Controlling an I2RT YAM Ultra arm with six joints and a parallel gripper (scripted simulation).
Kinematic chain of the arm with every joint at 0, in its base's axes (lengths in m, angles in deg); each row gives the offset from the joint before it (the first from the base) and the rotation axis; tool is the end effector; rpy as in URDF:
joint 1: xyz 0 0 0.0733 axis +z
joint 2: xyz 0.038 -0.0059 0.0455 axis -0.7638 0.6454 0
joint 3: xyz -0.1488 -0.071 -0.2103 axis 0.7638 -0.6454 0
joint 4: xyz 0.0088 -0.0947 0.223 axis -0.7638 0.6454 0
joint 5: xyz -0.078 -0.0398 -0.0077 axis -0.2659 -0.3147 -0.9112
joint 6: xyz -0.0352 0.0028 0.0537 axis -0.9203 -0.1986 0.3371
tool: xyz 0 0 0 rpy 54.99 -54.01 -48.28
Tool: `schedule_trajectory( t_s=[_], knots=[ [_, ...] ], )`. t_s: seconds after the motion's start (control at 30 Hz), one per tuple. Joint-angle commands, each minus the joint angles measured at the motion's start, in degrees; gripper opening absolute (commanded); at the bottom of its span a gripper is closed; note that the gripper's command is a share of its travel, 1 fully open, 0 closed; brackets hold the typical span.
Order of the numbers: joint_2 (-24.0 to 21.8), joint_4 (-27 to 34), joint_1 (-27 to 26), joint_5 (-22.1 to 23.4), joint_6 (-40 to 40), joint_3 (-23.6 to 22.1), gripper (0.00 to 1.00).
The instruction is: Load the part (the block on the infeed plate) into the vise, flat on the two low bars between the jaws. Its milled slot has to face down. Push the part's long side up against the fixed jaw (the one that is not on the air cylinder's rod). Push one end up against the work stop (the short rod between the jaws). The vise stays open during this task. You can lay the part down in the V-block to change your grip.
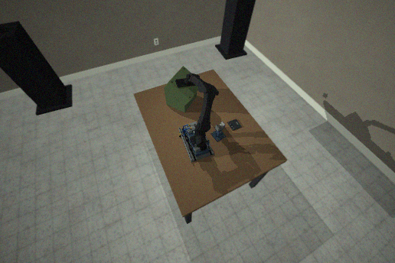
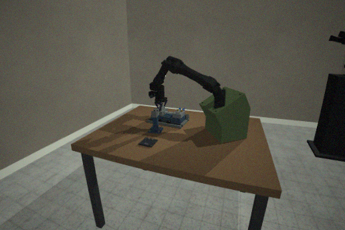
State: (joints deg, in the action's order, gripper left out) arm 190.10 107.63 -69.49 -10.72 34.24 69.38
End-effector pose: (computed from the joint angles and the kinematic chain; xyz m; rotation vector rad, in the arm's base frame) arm 0.4451 -0.1363 0.1322 0.1145 2.7043 0.4538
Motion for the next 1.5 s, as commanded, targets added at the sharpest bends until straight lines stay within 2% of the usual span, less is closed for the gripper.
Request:
schedule_trajectory(
  t_s=[0.0, 0.27, 0.33, 1.3, 1.47],
  knots=[
    [-0.8, -1.1, -1.0, -0.2, 0.3, -1.1, 0.0],
    [-1.4, -1.2, -1.0, -0.2, 0.3, -1.1, 0.0],
    [-1.5, -1.3, -1.0, -0.2, 0.3, 0.8, 0.0],
    [-0.6, -1.5, -1.1, -0.1, 0.3, 0.5, 0.0],
    [-1.5, -1.5, -1.1, -0.1, 0.3, 0.4, 0.0]
  ],
)
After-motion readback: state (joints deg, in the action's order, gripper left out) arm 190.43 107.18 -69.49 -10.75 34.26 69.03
